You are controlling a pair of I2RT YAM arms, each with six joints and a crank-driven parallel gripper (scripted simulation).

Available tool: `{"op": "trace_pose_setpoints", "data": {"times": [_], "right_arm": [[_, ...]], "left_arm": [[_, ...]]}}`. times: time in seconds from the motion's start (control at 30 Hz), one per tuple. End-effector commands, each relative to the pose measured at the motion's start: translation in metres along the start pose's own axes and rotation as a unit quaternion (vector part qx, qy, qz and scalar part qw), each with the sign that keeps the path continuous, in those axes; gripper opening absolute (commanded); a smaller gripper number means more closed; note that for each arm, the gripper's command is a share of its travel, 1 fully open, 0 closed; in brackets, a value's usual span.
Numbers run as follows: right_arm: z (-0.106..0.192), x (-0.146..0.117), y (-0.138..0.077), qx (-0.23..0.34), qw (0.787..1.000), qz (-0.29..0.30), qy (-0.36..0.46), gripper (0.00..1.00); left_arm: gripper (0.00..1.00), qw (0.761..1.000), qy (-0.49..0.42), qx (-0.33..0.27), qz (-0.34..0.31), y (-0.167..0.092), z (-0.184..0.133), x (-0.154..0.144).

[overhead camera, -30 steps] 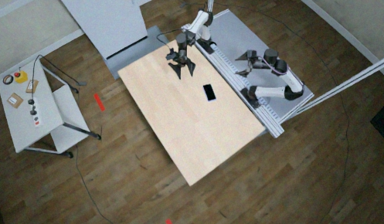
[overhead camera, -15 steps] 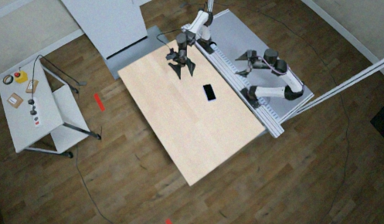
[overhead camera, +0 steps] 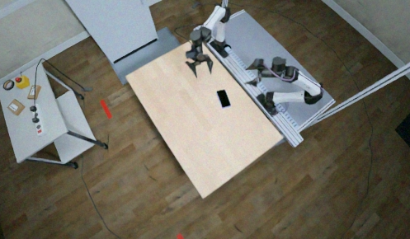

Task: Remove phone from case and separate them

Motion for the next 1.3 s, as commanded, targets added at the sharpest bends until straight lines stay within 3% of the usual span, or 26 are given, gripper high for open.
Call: {"op": "trace_pose_setpoints", "data": {"times": [0.0, 0.17, 0.33, 0.5, 0.57, 0.77, 1.07, 1.13, 1.27], "right_arm": [[0.016, -0.012, -0.033, 0.036, 0.997, 0.026, -0.070, 1.00], [0.031, -0.054, -0.085, 0.085, 0.983, 0.052, -0.151, 1.00], [0.040, -0.090, -0.119, 0.119, 0.970, 0.061, -0.203, 1.00], [0.044, -0.114, -0.139, 0.139, 0.961, 0.061, -0.231, 1.00], [0.044, -0.114, -0.139, 0.139, 0.961, 0.061, -0.231, 1.00], [0.043, -0.127, -0.147, 0.143, 0.959, 0.062, -0.238, 1.00], [0.038, -0.129, -0.145, 0.137, 0.962, 0.066, -0.227, 1.00], [0.038, -0.129, -0.145, 0.137, 0.962, 0.066, -0.227, 1.00], [0.038, -0.129, -0.144, 0.137, 0.962, 0.066, -0.228, 1.00]], "left_arm": [[1.00, 1.000, 0.015, -0.015, -0.011, 0.018, -0.002, 0.002], [1.00, 0.998, 0.032, -0.002, 0.053, 0.071, 0.006, -0.059], [1.00, 0.993, 0.043, 0.005, 0.114, 0.106, 0.012, -0.110], [1.00, 0.986, 0.045, 0.009, 0.158, 0.125, 0.014, -0.144], [1.00, 0.986, 0.045, 0.009, 0.158, 0.125, 0.014, -0.144], [1.00, 0.975, -0.038, 0.019, 0.218, 0.132, 0.007, -0.168], [1.00, 0.898, -0.270, 0.105, 0.331, 0.133, -0.002, -0.189], [1.00, 0.898, -0.270, 0.105, 0.331, 0.133, -0.002, -0.189], [1.00, 0.843, -0.366, 0.159, 0.362, 0.136, -0.004, -0.191]]}}
Point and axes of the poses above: on each arm, the point where the finger pads meet when closed, its own y axis out along the fingers, its own z axis across the jaws, x = y × z, the point moved 1 cm from there along -y, back along the fingers, and after that the axes turned 12 degrees about y, right-handed, at the moved point
